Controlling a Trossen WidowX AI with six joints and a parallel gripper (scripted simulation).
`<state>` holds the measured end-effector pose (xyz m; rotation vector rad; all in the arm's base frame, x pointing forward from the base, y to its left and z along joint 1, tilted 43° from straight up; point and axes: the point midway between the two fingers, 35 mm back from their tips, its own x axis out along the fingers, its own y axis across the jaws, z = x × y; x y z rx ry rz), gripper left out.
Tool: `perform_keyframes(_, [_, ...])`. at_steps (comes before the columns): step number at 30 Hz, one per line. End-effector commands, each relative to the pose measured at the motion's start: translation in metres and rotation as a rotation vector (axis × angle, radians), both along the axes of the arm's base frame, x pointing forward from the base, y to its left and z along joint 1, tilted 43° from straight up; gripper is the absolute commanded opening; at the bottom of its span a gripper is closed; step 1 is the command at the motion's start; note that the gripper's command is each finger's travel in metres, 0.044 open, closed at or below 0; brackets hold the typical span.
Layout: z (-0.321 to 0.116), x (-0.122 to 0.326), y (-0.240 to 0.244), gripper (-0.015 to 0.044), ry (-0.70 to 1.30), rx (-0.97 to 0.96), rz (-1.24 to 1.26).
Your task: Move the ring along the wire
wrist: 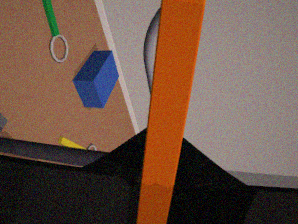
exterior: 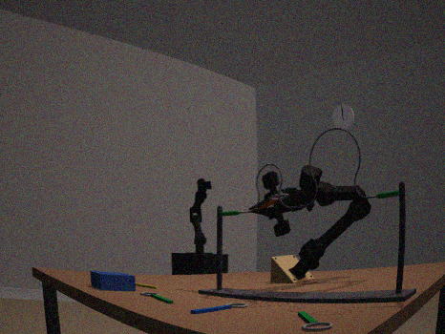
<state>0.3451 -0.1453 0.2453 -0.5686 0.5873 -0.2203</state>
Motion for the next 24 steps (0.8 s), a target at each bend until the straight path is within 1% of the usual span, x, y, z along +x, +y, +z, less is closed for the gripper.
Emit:
perform_keyframes(1, [0.013,-0.002,-0.012,-0.015,0.012,-0.098,-0.003])
perform_keyframes(14, [0.036,-0.005,-0.032,-0.015,0.046,-0.285,-0.003])
perform_keyframes(24, [0.05,-0.007,-0.039,-0.015,0.06,-0.36,-0.003])
